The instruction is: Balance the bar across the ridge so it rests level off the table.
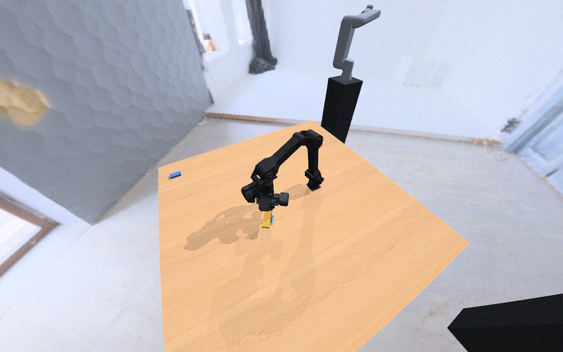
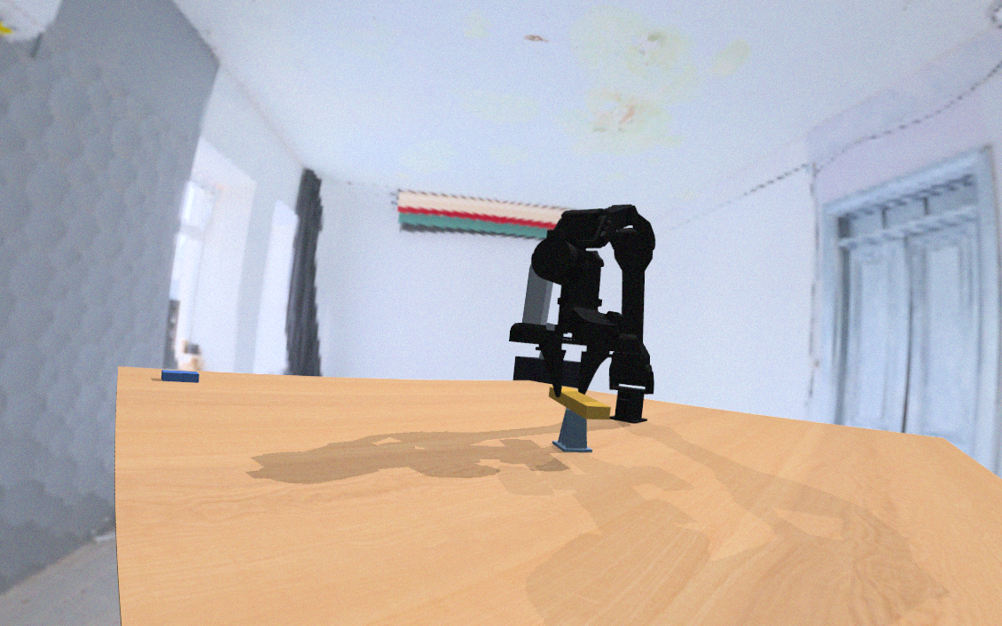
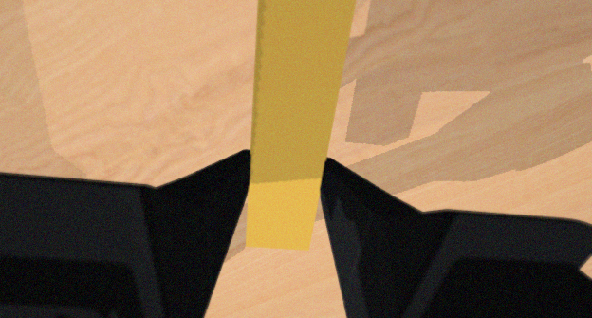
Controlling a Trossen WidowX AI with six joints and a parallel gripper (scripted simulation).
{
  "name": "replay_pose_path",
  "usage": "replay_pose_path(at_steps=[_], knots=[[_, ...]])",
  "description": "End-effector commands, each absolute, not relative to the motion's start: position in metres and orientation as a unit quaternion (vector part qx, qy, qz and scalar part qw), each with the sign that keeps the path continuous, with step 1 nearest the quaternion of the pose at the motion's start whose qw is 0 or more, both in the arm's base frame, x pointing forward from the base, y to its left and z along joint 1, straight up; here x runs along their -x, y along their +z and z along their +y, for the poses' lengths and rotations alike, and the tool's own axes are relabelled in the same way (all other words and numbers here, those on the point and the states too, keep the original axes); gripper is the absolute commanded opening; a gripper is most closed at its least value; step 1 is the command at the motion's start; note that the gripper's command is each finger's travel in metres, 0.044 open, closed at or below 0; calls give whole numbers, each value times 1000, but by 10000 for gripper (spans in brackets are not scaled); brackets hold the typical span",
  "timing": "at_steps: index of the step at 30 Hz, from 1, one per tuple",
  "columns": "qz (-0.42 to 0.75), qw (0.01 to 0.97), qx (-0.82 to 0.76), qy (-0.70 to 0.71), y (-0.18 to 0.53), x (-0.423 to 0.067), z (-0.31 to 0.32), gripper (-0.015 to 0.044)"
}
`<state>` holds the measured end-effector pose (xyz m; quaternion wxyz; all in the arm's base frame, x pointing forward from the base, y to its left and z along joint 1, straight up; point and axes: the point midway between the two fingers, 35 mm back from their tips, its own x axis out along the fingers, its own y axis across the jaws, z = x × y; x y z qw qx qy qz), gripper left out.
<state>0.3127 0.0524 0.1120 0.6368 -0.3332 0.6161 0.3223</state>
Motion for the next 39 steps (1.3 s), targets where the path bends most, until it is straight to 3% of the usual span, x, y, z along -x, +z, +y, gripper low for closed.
replay_pose_path(at_steps=[1, 39], knots=[[615, 637, 332, 325, 111, -313, 53, 0], [615, 637, 332, 325, 108, -312, 53, 0]])
